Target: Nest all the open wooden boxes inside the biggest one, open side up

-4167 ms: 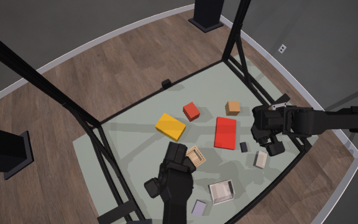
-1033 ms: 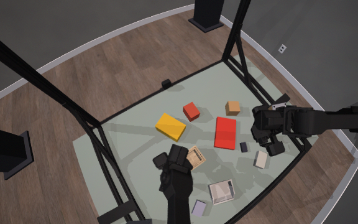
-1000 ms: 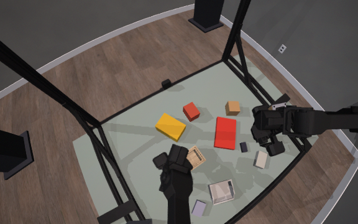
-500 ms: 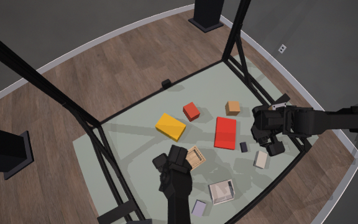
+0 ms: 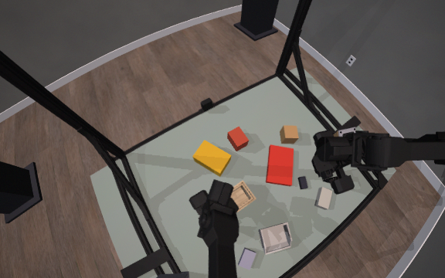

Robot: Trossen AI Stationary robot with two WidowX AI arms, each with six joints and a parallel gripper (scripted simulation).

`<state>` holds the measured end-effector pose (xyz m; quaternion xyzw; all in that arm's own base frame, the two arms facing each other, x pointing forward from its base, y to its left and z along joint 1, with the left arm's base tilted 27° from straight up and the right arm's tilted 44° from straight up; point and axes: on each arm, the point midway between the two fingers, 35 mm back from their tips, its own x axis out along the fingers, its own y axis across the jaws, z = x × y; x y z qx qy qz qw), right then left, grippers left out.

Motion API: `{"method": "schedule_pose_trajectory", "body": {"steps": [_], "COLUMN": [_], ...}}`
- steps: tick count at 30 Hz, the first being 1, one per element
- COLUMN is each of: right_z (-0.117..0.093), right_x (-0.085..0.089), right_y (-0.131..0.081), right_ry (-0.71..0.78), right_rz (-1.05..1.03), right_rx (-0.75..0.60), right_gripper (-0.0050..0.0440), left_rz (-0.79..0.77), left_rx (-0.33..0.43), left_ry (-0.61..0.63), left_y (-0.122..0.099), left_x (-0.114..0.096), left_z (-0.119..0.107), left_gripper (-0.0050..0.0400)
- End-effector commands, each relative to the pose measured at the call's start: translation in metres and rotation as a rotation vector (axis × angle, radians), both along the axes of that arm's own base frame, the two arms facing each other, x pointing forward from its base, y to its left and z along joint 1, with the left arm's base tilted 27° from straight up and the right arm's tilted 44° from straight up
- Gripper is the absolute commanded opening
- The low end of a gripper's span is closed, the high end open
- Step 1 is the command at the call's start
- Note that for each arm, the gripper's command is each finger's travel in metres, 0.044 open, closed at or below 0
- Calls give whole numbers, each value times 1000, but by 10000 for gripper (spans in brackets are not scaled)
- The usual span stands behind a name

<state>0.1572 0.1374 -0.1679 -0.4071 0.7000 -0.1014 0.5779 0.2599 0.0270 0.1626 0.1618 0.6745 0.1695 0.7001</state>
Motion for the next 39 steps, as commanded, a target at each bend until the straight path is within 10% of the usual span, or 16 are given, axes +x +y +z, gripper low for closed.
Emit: {"method": "schedule_pose_trajectory", "body": {"steps": [1,10,39], "right_z": [0,38,35], "right_x": [0,0,22], "right_y": [0,37,62], "right_ry": [3,3,482], "right_rz": [4,4,514], "right_rx": [-4,-3,-7], "right_gripper": [197,0,0], "left_rz": [0,0,0], "left_rx": [0,0,0], "left_ry": [0,0,0], "left_y": [0,0,0], "left_x": [0,0,0], "left_z": [0,0,0], "left_gripper": [400,400,400]}}
